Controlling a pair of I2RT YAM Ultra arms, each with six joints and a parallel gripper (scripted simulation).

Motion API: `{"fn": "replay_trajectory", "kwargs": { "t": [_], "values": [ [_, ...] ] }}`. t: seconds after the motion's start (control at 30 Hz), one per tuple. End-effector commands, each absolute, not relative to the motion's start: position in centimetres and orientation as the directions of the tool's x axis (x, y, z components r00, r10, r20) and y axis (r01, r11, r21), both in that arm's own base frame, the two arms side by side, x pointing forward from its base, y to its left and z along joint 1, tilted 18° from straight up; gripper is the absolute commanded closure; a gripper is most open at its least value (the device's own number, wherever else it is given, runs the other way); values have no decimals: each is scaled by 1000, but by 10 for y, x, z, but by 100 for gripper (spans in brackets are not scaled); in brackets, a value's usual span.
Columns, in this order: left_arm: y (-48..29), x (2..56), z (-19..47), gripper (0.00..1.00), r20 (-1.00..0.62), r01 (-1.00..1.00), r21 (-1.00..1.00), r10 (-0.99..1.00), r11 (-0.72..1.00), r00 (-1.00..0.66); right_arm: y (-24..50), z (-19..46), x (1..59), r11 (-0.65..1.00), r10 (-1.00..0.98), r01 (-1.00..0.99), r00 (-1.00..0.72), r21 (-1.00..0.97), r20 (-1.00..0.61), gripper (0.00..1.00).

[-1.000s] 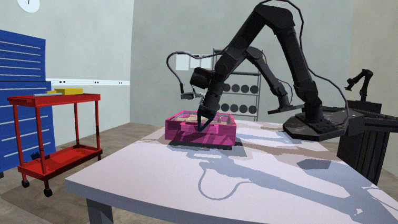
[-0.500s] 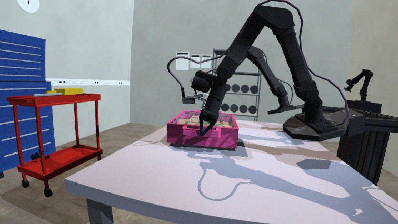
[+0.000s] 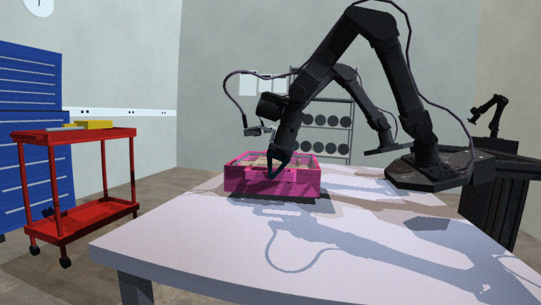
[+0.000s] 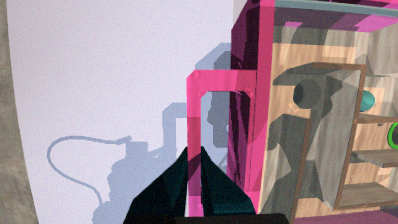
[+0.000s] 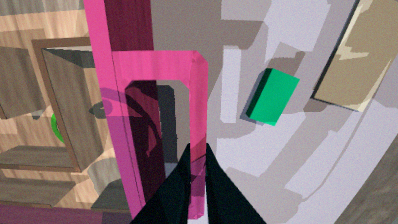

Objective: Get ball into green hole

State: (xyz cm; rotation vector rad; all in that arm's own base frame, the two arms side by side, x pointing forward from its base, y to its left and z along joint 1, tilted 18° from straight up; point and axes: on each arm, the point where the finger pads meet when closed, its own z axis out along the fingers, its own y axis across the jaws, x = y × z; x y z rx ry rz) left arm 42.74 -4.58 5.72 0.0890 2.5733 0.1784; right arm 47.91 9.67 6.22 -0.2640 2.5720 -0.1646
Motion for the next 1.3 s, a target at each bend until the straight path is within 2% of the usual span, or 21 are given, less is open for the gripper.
{"fn": "replay_trajectory", "kwargs": {
  "t": [0.0,0.1,0.7,0.87,0.93,1.03,1.13,1.17,1.2,1.27],
  "values": [
    [-64,458,114,100,-670,33,126,110,991,-734,119,132,511,978,-209,-155,-709,-141,-673,100],
    [-66,448,94,100,-672,55,111,116,992,-731,111,106,498,976,-219,-146,-720,-165,-659,100],
    [-61,458,114,100,-728,32,126,114,991,-676,123,135,510,978,-207,-153,-647,-141,-734,100],
    [-60,458,115,100,-728,26,133,115,991,-676,124,131,511,979,-200,-154,-648,-131,-735,100],
    [-60,457,114,100,-727,23,137,116,990,-677,124,110,511,978,-209,-163,-674,-133,-708,100],
    [-62,448,106,100,-679,41,132,120,990,-725,120,108,505,979,-206,-156,-706,-135,-678,100],
    [-62,455,110,100,-708,33,131,117,991,-697,121,114,507,979,-203,-155,-686,-132,-699,100],
    [-62,442,76,100,-608,46,121,111,992,-786,116,109,498,978,-209,-154,-732,-142,-649,100],
    [-58,442,86,100,-614,22,154,113,988,-781,120,89,501,976,-217,-173,-753,-131,-621,100],
    [-60,444,94,100,-616,23,149,110,989,-780,118,103,502,978,-209,-164,-751,-130,-627,100]
  ]
}}
